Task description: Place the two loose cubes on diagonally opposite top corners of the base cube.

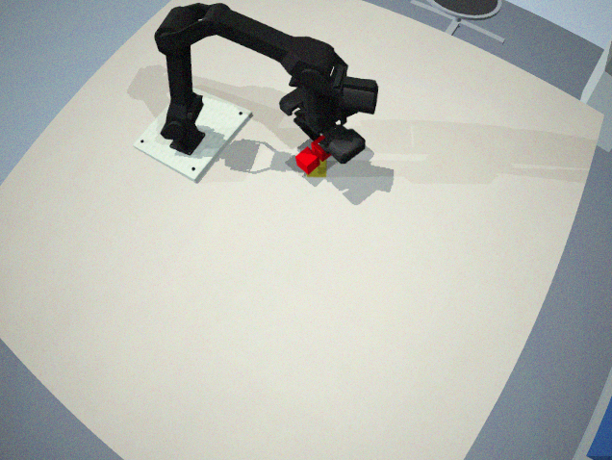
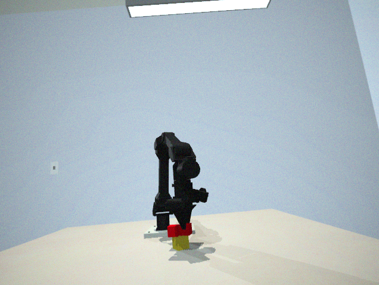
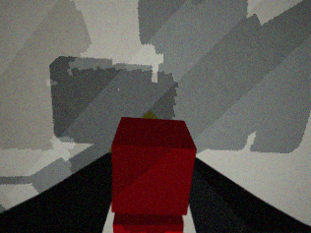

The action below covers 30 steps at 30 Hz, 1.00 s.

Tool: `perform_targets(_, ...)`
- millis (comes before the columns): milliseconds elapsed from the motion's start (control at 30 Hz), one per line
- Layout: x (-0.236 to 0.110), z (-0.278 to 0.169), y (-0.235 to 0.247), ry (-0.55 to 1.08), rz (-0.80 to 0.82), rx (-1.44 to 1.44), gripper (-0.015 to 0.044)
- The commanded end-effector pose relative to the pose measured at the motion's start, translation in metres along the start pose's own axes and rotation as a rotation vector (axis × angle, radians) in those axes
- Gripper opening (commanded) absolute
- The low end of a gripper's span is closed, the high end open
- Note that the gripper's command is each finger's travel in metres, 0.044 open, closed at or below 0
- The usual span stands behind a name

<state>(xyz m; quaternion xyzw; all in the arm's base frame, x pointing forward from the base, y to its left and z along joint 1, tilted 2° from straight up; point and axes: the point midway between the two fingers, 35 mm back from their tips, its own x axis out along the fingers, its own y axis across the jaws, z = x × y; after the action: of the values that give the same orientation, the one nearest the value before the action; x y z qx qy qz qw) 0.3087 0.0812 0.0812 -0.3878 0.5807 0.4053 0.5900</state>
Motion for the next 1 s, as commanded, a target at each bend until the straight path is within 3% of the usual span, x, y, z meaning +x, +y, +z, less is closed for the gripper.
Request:
perform_targets(0,0.001,0.001,0.0,-0.004,0.004,0.006,0.0205)
perform_targets(967,-0.028,0.0,0.0,0.0,0.0,0.0,0.0205)
